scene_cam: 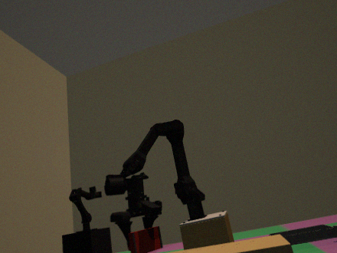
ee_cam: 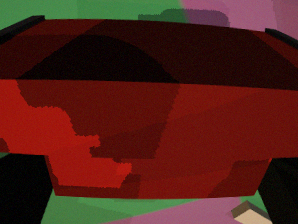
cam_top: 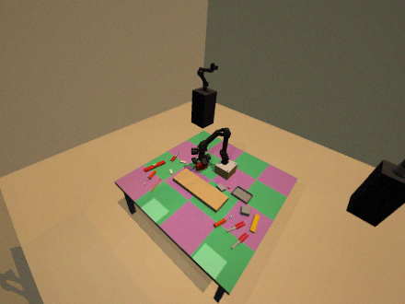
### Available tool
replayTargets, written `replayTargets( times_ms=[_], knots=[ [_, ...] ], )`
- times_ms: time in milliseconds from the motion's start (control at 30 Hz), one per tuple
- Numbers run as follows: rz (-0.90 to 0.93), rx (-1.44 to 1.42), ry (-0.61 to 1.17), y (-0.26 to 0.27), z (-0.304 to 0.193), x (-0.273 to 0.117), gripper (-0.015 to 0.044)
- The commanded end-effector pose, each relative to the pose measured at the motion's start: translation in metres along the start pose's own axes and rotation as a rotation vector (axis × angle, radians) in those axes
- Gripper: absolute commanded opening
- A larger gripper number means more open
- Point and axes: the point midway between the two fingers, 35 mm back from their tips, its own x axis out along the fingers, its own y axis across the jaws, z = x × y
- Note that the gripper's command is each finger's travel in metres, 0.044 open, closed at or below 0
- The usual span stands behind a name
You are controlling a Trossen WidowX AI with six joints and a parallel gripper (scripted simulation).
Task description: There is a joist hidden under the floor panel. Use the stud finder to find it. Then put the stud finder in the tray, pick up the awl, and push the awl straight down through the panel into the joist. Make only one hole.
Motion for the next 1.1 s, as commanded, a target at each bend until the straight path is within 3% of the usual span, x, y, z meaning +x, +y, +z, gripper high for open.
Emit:
replayTargets(
  times_ms=[0, 1067],
  knots=[
    [-0.004, 0.004, 0.033, 0.0001, 0.0007, -0.0006, 0.0],
    [-0.004, 0.01, 0.226, 0.0001, 0.0062, 0.0004, 0.0]
  ],
)
